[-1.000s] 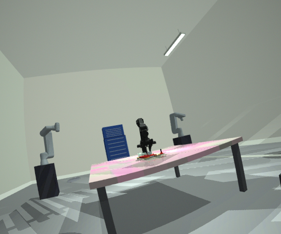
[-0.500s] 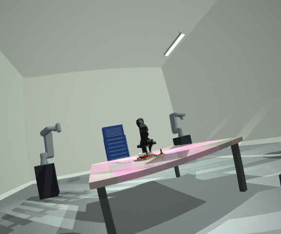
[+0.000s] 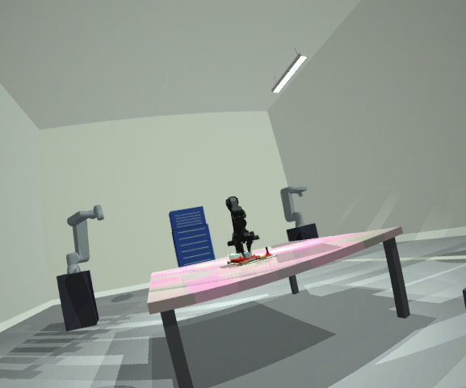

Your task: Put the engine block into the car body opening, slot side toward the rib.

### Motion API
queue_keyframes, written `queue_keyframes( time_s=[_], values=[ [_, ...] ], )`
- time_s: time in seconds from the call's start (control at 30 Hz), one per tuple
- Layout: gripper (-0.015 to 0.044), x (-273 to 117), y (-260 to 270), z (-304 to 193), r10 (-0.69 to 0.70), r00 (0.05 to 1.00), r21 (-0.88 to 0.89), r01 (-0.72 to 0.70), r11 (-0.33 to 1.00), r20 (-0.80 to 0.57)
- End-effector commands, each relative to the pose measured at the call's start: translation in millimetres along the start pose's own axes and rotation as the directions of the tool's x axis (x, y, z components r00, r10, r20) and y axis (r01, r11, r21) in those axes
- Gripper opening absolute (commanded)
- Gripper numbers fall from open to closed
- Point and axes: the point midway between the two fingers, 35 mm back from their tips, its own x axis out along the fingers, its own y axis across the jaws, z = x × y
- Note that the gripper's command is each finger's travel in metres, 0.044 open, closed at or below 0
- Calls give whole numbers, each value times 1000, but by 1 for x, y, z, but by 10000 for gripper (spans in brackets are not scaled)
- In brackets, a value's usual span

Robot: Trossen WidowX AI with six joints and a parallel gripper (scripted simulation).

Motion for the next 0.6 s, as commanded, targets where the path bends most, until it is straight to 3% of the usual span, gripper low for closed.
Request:
queue_keyframes(
  time_s=[0.0,0.4,0.57],
  values=[
    [160,1,0,0,-4,1000,4,4,1000,0],
    [160,4,0,0,-4,1000,4,4,1000,0],
    [291,3,0,0,0,1000,0,0,1000,0]
  ],
)
